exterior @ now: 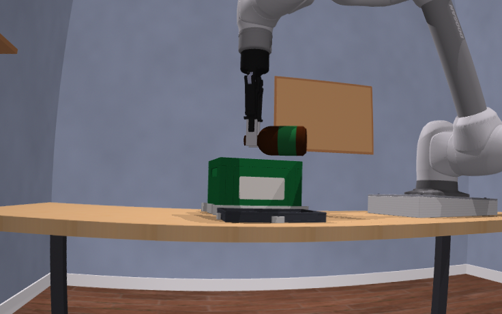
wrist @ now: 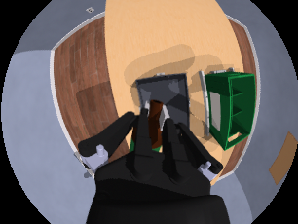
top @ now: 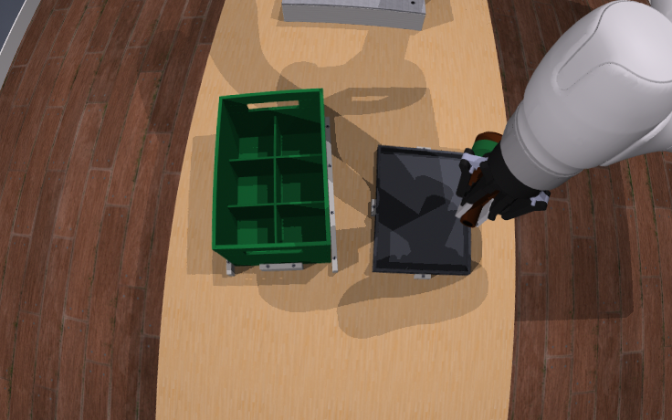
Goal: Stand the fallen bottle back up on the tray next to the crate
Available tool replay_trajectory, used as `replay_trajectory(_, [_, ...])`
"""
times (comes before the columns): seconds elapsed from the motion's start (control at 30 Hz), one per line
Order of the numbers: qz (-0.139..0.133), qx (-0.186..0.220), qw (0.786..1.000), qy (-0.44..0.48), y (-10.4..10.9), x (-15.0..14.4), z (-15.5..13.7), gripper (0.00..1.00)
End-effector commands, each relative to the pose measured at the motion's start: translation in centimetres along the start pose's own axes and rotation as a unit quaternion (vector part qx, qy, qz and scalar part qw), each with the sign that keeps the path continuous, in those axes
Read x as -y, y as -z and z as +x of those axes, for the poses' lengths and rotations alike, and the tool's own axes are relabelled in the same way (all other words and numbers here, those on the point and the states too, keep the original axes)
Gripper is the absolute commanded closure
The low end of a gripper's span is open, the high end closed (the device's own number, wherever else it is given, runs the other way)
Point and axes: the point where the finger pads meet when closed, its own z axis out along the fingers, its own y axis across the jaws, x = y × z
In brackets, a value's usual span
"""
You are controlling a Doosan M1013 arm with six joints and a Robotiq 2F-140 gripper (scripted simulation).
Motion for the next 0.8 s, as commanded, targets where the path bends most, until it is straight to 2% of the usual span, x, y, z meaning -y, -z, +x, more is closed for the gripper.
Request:
replay_trajectory(0.0, [0.000,0.000,1.000,-0.002,0.02,0.00,0.00,0.90])
replay_trajectory(0.77, [0.000,0.000,0.992,-0.126,0.02,0.00,0.00,0.90])
